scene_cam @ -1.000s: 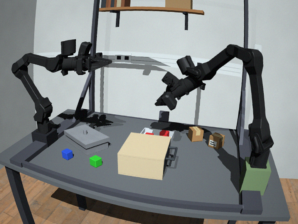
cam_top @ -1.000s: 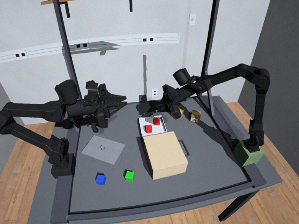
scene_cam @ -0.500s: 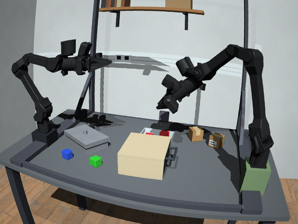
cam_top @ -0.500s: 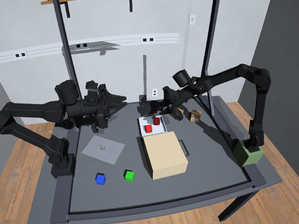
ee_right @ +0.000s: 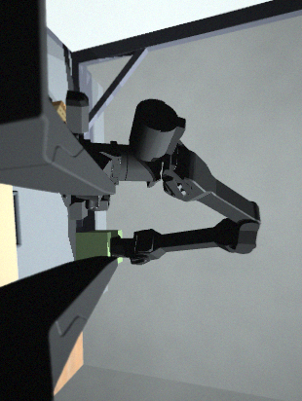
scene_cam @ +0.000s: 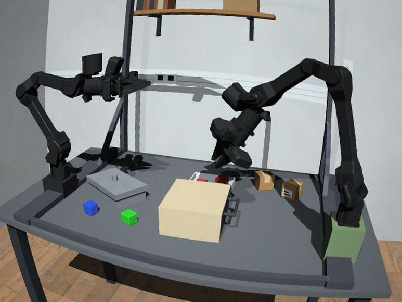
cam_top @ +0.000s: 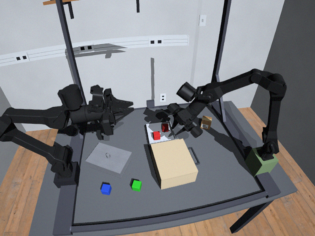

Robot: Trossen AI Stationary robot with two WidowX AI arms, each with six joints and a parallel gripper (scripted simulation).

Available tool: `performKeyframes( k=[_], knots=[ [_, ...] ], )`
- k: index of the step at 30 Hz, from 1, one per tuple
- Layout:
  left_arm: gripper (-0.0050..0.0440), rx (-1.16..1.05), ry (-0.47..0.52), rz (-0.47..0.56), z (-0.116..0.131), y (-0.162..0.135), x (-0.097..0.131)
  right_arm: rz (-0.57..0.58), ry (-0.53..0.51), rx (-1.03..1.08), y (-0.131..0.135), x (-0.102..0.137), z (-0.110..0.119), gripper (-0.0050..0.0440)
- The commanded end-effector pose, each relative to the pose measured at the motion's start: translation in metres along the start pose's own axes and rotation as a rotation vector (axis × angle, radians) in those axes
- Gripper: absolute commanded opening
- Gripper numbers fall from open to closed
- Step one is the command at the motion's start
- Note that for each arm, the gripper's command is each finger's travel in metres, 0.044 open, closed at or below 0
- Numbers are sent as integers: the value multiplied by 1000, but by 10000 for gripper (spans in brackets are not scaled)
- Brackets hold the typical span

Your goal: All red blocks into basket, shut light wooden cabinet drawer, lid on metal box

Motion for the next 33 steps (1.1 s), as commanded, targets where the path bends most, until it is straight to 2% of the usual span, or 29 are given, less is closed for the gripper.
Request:
performKeyframes(
  k=[1, 4, 11, 21, 26, 28, 33],
  knots=[
    [143, 203, 71, -42, -18, 13, 7, -7, -23, 3, 1, 3, -6, 137],
    [143, 346, 134, -101, -19, 26, 7, -7, -23, 3, 1, 3, -6, 137],
    [143, 479, 188, -164, -20, 40, 8, -7, -23, 3, 1, 3, -6, 137],
    [143, 992, 349, -452, -19, 87, 19, -7, -23, 3, 1, 3, -6, 137],
    [143, 1004, 356, -472, -15, 88, 20, -7, -23, 3, 1, 3, -6, 137],
    [143, 963, 345, -440, -16, 83, 21, -7, -23, 3, 1, 3, -6, 137],
    [143, 951, 347, -461, -7, 90, 10, -7, -23, 3, 1, 3, -6, 137]
  ],
)
Point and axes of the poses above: on each arm, the point midway between the two fingers, 35 mm back from their tips, its own x axis back along the fingers, its own y axis across the jaws, z = x × y, the point moved 7 cm from there along x, back along the fingers, and after that the axes turned 14 degrees about -x, right-handed, at the moved point
